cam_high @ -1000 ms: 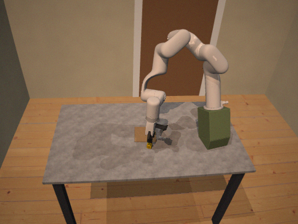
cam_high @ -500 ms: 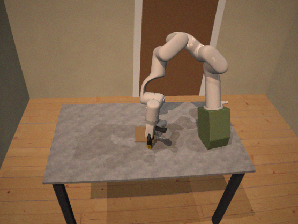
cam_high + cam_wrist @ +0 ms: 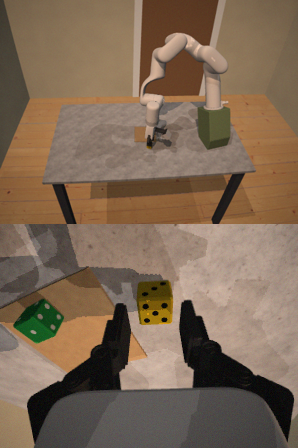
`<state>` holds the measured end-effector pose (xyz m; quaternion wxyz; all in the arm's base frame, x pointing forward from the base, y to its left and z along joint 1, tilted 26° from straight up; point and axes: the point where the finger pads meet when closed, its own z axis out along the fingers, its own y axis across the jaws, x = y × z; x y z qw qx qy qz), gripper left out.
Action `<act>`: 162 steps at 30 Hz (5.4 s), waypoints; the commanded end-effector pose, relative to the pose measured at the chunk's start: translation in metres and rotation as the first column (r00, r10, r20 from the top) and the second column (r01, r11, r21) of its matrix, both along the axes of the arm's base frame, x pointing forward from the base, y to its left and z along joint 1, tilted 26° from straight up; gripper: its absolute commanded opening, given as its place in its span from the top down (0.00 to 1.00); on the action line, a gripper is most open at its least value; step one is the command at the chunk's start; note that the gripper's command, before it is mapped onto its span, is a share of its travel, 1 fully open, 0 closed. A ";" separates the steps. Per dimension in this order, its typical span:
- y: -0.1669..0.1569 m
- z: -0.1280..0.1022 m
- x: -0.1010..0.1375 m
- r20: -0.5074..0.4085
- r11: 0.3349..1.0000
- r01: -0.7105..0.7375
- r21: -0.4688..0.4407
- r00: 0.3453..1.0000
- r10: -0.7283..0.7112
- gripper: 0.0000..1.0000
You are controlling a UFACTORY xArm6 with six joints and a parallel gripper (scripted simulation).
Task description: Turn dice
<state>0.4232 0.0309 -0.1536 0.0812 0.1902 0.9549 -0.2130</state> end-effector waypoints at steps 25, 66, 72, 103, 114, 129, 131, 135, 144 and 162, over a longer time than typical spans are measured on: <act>0.001 0.001 0.001 0.003 1.000 -0.001 0.001 1.000 0.001 0.53; 0.001 0.000 0.003 0.003 1.000 -0.001 0.001 1.000 0.001 0.53; 0.001 0.000 0.003 0.003 1.000 -0.001 0.001 1.000 0.001 0.53; -0.004 -0.009 0.004 0.003 1.000 -0.001 0.001 1.000 0.001 0.53; -0.012 -0.027 0.005 0.003 1.000 -0.001 0.001 1.000 0.001 0.53; -0.014 -0.030 0.006 0.003 1.000 -0.001 0.001 1.000 0.001 0.53; -0.014 -0.030 0.006 0.003 1.000 -0.001 0.001 1.000 0.001 0.53; -0.014 -0.030 0.006 0.003 1.000 -0.001 0.001 1.000 0.001 0.53; -0.014 -0.030 0.006 0.003 1.000 -0.001 0.001 1.000 0.001 0.53; -0.014 -0.030 0.006 0.003 1.000 -0.001 0.001 1.000 0.001 0.73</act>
